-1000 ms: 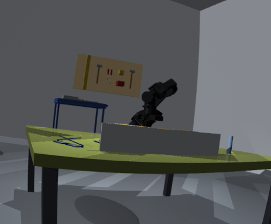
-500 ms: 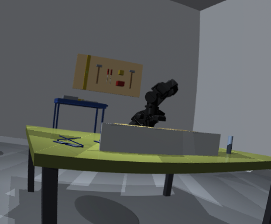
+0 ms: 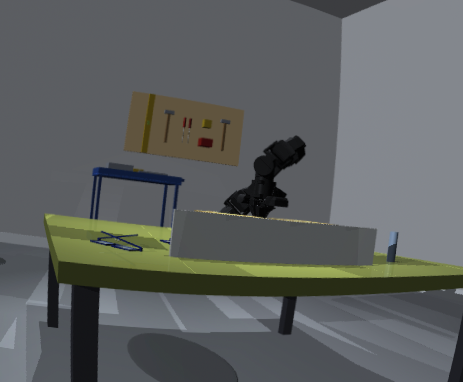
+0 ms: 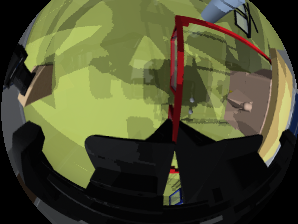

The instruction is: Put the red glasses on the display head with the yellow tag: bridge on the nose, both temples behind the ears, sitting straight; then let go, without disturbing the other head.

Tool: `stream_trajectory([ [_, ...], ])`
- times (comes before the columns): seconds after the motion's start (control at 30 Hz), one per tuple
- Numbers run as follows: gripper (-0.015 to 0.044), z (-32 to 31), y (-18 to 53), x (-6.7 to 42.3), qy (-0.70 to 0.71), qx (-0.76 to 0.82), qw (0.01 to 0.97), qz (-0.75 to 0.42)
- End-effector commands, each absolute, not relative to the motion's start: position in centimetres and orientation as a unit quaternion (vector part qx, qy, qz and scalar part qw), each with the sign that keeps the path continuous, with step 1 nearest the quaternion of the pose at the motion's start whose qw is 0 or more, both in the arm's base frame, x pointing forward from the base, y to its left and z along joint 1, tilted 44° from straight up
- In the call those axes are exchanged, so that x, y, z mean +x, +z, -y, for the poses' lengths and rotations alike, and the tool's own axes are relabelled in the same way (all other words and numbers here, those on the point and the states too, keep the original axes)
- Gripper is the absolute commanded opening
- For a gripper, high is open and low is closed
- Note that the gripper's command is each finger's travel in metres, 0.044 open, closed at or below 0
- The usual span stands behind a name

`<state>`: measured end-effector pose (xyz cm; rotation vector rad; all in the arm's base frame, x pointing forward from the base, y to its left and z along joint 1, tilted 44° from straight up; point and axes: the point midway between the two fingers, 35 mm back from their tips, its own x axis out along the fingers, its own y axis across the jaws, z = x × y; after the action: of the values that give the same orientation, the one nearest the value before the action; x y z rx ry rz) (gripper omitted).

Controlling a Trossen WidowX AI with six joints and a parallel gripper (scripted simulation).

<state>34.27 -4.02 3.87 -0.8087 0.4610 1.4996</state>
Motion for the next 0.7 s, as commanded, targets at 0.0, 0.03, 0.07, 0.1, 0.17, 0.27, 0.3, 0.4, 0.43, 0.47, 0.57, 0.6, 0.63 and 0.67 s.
stream_trajectory([
  [0.0, 0.0, 3.8, 4.0, 34.9, 0.656, -0.352, 0.636, -0.201],
  [0.03, 0.0, 3.8, 4.0, 35.0, 0.656, -0.352, 0.636, -0.201],
  [0.07, 0.0, 3.8, 4.1, 35.2, 0.656, -0.352, 0.636, -0.201],
  [0.1, 0.0, 3.8, 4.1, 35.3, 0.656, -0.352, 0.636, -0.201],
  [0.17, 0.0, 3.8, 4.2, 35.6, 0.656, -0.352, 0.637, -0.201],
  [0.27, 0.0, 3.7, 4.3, 36.1, 0.656, -0.352, 0.637, -0.201],
  [0.3, 0.0, 3.7, 4.3, 36.2, 0.656, -0.352, 0.637, -0.201],
  [0.4, 0.0, 3.7, 4.4, 36.6, 0.656, -0.352, 0.637, -0.201],
  [0.43, 0.0, 3.7, 4.4, 36.8, 0.656, -0.352, 0.637, -0.201],
  [0.47, 0.0, 3.7, 4.5, 36.9, 0.656, -0.352, 0.637, -0.201],
  [0.57, 0.0, 3.6, 4.6, 37.4, 0.656, -0.352, 0.637, -0.201],
  [0.6, 0.0, 3.6, 4.6, 37.5, 0.656, -0.352, 0.637, -0.201],
  [0.63, 0.0, 3.6, 4.6, 37.7, 0.656, -0.352, 0.637, -0.201],
  [0.67, 0.0, 3.6, 4.6, 37.8, 0.656, -0.352, 0.637, -0.201],
])
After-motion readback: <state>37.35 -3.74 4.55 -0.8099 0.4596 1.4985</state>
